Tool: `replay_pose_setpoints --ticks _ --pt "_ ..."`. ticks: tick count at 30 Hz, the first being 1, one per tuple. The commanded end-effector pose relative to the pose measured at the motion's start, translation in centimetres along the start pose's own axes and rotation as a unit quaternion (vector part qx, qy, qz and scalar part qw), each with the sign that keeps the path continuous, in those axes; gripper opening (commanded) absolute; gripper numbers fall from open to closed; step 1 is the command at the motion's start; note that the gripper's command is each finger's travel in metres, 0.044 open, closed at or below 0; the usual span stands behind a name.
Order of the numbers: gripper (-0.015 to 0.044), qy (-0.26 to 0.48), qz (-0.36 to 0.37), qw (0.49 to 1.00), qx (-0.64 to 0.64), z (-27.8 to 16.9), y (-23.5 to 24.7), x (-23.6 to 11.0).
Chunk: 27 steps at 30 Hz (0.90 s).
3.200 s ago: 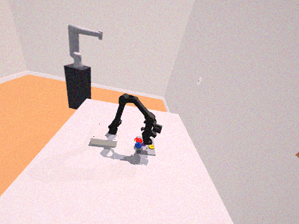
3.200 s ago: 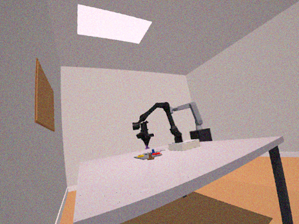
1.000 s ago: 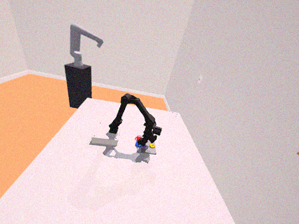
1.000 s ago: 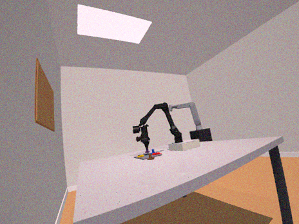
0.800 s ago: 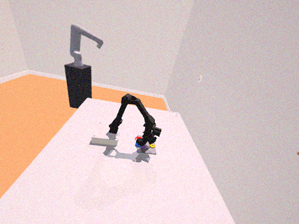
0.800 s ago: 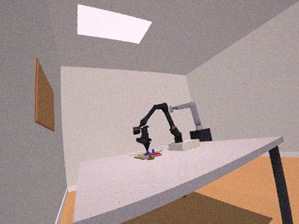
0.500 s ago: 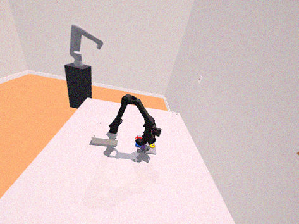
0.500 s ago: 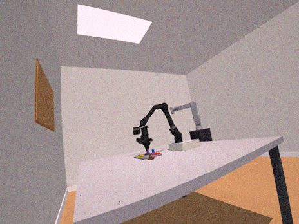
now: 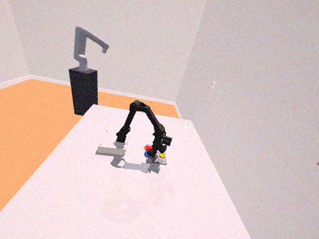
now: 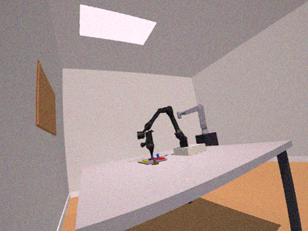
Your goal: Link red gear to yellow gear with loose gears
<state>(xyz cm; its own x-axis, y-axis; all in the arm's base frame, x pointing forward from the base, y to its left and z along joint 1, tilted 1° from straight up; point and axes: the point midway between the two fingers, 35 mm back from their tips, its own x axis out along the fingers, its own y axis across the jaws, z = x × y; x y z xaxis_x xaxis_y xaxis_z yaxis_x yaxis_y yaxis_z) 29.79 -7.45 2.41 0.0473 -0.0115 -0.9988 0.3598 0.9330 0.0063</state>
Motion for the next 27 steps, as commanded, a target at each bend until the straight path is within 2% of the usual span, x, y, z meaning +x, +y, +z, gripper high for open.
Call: replay_pose_setpoints --ticks 1,9,27 --pt "0.0 0.001 0.001 0.999 -0.043 -0.09 -0.04 0.15" --pt "0.0 0.001 0.001 0.999 -0.041 0.0 -0.01 0.34" --pt "0.0 0.001 0.0 0.983 0.186 -0.04 -0.08 0.41"
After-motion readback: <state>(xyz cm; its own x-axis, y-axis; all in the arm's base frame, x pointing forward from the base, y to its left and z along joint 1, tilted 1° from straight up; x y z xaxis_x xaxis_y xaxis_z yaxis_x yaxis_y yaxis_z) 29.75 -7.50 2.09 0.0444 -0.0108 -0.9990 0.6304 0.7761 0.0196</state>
